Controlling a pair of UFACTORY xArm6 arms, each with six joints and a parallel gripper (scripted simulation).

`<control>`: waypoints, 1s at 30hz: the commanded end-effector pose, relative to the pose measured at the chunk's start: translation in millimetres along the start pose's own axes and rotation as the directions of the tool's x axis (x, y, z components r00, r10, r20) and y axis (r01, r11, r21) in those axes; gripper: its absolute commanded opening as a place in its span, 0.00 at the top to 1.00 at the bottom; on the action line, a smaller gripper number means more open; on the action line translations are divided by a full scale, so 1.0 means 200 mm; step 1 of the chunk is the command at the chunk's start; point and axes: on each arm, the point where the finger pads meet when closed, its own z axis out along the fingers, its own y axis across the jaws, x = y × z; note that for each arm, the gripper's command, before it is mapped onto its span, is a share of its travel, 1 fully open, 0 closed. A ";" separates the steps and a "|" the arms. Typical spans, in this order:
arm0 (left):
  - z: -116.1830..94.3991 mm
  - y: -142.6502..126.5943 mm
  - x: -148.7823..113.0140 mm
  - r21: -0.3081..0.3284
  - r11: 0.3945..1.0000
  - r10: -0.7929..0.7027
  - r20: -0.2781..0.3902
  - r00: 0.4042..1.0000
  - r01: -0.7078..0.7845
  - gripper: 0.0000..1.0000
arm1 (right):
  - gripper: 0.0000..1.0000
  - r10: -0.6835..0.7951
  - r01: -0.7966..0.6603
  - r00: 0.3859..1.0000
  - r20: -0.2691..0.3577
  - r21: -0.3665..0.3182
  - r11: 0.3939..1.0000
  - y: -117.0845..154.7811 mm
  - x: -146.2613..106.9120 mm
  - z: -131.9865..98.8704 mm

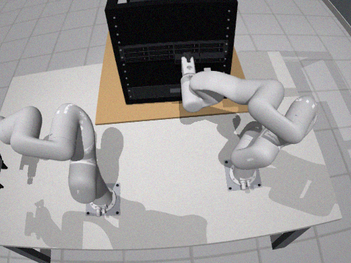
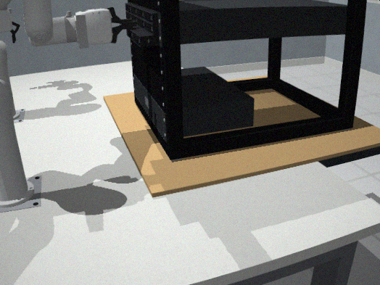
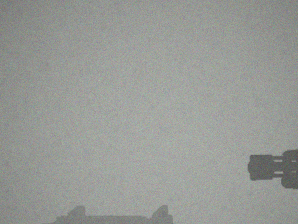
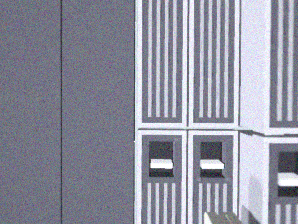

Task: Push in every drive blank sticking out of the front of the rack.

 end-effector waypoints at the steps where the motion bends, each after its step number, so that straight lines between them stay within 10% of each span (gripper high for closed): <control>1: -0.01 0.00 0.01 0.000 1.000 0.000 -0.005 1.000 0.000 0.00 | 1.00 0.003 -0.003 1.000 -0.002 0.003 1.000 -0.01 0.00 -0.06; 30: -0.01 0.00 0.01 0.000 1.000 0.000 -0.005 1.000 0.000 0.00 | 1.00 0.003 -0.003 1.000 -0.002 0.003 1.000 -0.01 0.00 -0.16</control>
